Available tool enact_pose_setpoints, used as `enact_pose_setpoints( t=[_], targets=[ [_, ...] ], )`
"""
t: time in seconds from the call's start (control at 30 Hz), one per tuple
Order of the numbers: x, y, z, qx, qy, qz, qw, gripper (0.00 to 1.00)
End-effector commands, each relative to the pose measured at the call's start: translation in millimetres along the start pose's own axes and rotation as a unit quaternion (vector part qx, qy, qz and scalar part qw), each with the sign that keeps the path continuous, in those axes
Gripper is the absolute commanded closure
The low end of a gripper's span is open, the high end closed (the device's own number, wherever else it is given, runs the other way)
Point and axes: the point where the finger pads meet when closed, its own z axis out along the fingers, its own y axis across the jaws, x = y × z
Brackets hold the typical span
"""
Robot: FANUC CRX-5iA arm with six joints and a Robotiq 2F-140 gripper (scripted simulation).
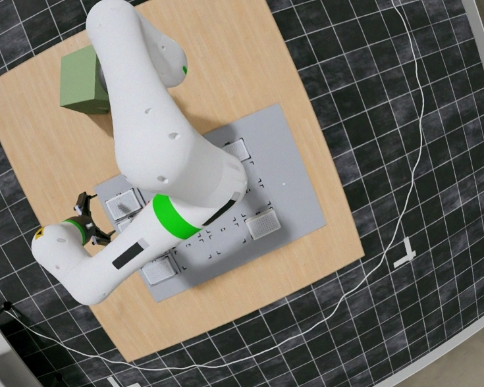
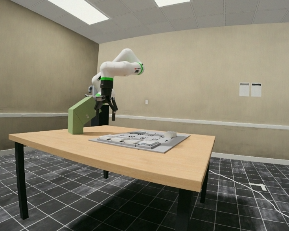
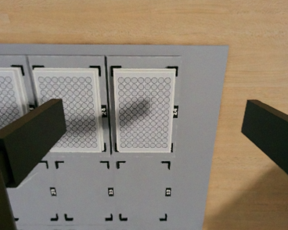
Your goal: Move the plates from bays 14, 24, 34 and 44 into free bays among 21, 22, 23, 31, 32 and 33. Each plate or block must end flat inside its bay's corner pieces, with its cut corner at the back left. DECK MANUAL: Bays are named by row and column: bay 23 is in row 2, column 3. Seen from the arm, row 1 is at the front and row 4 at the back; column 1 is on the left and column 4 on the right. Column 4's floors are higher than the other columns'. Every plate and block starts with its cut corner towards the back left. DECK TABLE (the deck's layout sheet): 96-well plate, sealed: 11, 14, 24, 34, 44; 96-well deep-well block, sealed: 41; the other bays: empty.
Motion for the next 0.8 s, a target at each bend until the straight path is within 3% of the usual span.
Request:
enact_pose_setpoints(
  t=[0.0,0.77],
  targets=[
    [1,-4,-1,0.0,0.001,0.0,1.0,0.0],
    [1,-88,-1,0.0,0.001,0.0,1.0,0.0]
  ],
)
